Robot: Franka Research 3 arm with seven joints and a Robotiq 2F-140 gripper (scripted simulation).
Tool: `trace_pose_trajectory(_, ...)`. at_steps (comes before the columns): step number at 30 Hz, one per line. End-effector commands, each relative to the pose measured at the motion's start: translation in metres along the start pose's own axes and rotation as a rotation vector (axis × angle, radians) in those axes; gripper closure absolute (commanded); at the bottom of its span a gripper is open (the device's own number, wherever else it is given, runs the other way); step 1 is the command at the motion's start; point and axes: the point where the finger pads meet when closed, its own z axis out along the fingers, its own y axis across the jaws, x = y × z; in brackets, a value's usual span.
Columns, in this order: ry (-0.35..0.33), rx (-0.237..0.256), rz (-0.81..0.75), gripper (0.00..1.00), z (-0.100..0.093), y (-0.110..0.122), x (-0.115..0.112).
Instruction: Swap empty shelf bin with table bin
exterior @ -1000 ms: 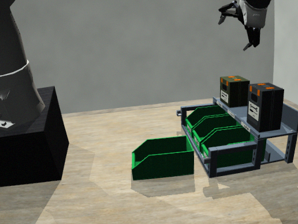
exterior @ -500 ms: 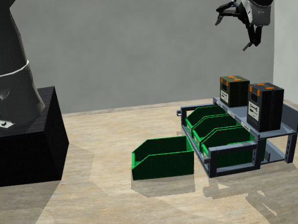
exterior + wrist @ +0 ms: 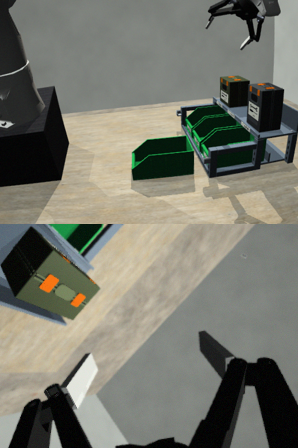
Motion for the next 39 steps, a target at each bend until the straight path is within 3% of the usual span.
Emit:
trace_pose_trajectory(1,0.096,-0.049,-0.258,0.0,-0.013,0.024,0.034)
trace_pose_trajectory(4,0.152,-0.061,-0.336,0.0,-0.026,0.035,0.057)
trace_pose_trajectory(6,0.152,-0.061,-0.336,0.0,-0.026,0.035,0.057)
trace_pose_trajectory(21,0.447,-0.142,-0.773,0.0,-0.079,0.082,0.155)
trace_pose_trajectory(23,0.447,-0.142,-0.773,0.0,-0.079,0.082,0.155)
trace_pose_trajectory(24,0.481,-0.154,-0.849,0.0,-0.082,0.085,0.16)
trace_pose_trajectory(39,0.701,-0.22,-1.232,0.0,-0.117,0.117,0.227)
